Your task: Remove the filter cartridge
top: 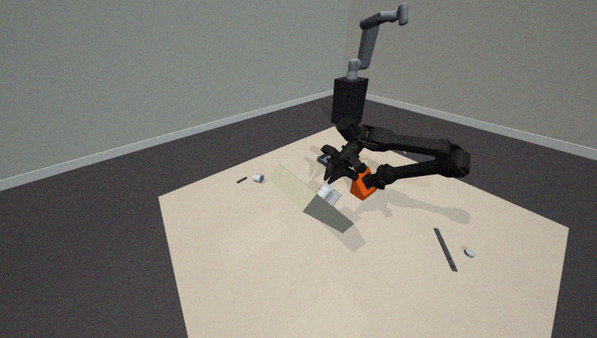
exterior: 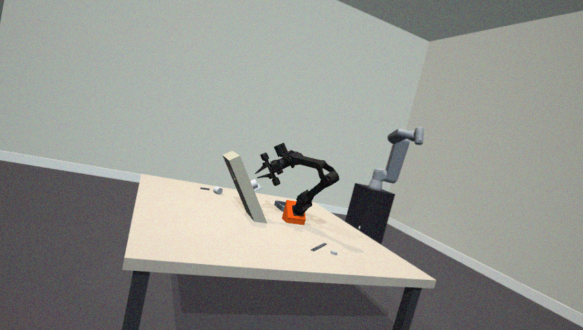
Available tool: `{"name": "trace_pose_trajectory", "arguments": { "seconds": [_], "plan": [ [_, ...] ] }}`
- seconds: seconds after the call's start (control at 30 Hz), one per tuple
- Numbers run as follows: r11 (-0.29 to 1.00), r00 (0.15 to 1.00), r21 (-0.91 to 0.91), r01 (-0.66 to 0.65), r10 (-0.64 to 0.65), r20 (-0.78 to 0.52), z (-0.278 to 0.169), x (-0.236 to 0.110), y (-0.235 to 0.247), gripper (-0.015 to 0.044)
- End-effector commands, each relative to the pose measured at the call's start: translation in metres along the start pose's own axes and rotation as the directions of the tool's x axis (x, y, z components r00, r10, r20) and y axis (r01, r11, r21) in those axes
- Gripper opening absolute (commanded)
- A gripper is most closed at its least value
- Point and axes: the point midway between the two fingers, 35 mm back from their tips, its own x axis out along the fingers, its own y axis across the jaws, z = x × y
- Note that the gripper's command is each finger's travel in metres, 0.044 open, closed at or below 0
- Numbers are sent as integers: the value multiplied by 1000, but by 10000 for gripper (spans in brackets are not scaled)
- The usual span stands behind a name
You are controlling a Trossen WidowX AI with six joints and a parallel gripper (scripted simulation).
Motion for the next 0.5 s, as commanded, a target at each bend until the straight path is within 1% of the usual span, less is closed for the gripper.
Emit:
{"name": "trace_pose_trajectory", "arguments": {
  "seconds": [0.0, 0.07, 0.17, 0.27, 0.47],
  "plan": [
    [1000, 1000, -22, 10, -10, 6, 12, -6, -39, 108],
    [1000, 1000, -23, 10, -10, 6, 16, -7, -53, 108],
    [1000, 1000, -23, 10, -10, 6, 17, -8, -54, 108],
    [1000, 1000, -25, 10, -10, 3, 19, -15, -66, 187],
    [999, 1000, -32, 12, -12, -1, 29, -49, -105, 345]
  ]
}}
